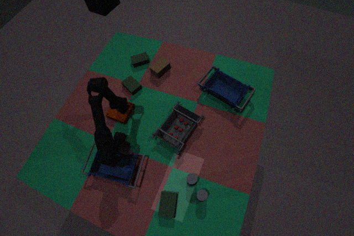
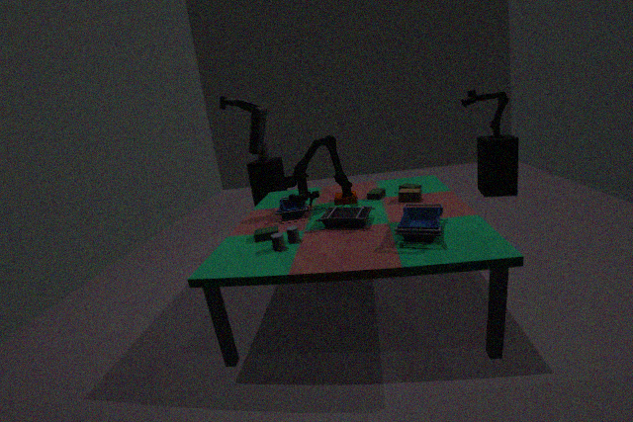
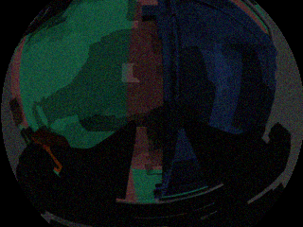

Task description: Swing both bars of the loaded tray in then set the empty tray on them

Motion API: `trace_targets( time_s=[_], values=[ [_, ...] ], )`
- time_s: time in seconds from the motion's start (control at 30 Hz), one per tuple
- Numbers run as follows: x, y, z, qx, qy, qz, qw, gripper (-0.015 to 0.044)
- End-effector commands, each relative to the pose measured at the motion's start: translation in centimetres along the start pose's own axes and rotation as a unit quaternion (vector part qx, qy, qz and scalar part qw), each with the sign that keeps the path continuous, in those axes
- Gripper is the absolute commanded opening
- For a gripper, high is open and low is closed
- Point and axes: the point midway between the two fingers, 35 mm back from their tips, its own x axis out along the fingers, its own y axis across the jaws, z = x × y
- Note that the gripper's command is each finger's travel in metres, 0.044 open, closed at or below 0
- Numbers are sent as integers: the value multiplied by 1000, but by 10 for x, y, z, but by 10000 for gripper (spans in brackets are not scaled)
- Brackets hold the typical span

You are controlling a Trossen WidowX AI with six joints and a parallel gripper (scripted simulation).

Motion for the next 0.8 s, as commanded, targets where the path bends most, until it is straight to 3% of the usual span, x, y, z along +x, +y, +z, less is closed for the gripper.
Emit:
trace_targets(
  time_s=[0.0, 0.77],
  values=[
    [1, 1, 0, -2, -2, 2, 1000, 220],
    [1, 1, 0, -2, -2, 2, 1000, 67]
  ],
)
